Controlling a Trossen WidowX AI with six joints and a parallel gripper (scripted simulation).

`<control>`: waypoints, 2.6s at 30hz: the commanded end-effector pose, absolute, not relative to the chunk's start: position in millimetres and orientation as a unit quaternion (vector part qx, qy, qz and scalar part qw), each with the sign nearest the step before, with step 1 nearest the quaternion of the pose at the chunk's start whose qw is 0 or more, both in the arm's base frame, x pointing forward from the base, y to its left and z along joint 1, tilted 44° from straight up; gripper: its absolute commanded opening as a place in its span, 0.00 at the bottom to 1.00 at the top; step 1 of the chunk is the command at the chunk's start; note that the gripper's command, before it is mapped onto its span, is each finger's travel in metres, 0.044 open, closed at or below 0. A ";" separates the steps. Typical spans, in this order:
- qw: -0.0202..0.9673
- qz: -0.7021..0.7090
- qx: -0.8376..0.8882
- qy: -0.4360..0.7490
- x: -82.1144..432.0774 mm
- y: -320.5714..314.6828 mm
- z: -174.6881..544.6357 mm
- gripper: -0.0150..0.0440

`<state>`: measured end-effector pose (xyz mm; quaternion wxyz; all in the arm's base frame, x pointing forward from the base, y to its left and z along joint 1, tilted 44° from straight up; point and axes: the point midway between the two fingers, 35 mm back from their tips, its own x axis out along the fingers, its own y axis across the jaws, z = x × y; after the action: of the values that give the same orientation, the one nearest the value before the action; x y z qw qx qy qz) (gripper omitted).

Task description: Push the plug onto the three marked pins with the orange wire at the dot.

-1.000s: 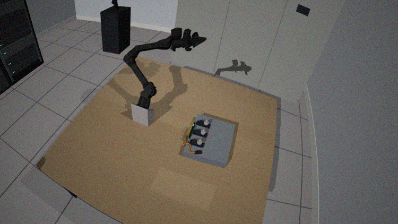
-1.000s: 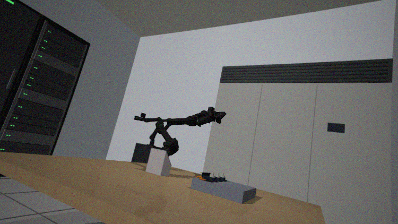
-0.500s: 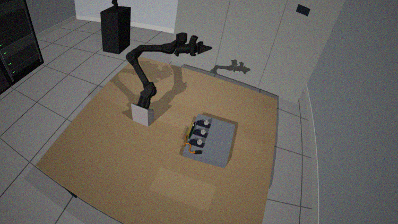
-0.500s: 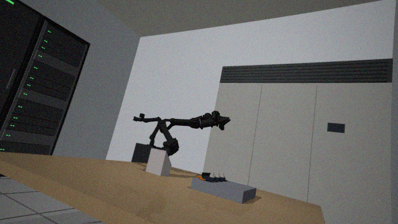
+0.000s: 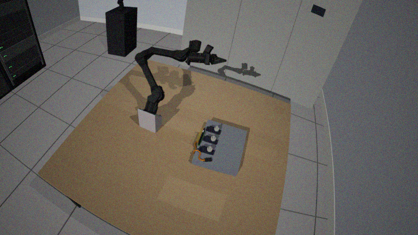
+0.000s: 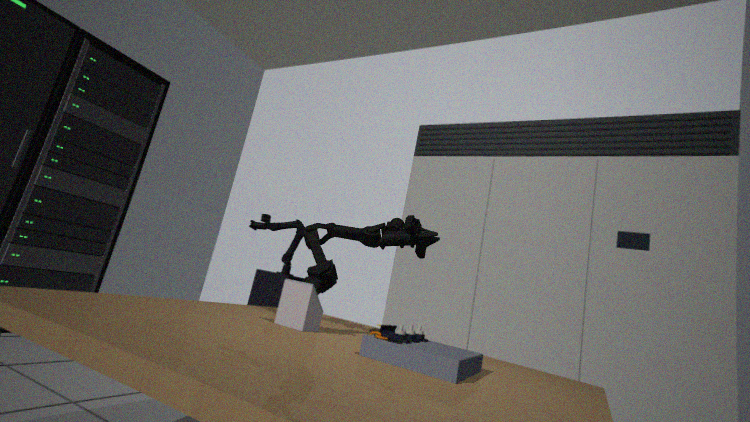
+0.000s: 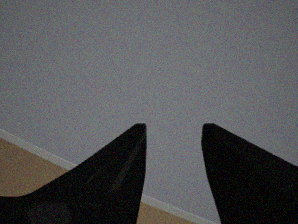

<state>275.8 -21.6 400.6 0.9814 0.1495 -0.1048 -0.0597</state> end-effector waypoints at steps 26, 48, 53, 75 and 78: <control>0.997 -0.002 0.073 0.034 338.7 -7.2 312.0 0.45; 0.931 -0.050 0.287 0.221 396.0 -34.7 241.9 0.45; 0.902 -0.070 0.338 0.259 405.3 -42.3 223.8 0.45; 0.717 -0.191 0.545 0.390 429.0 -77.0 140.2 0.45; 0.684 -0.211 0.570 0.403 430.1 -81.7 128.6 0.45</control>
<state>427.7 -76.0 135.8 0.7140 0.5447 0.3948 -0.1939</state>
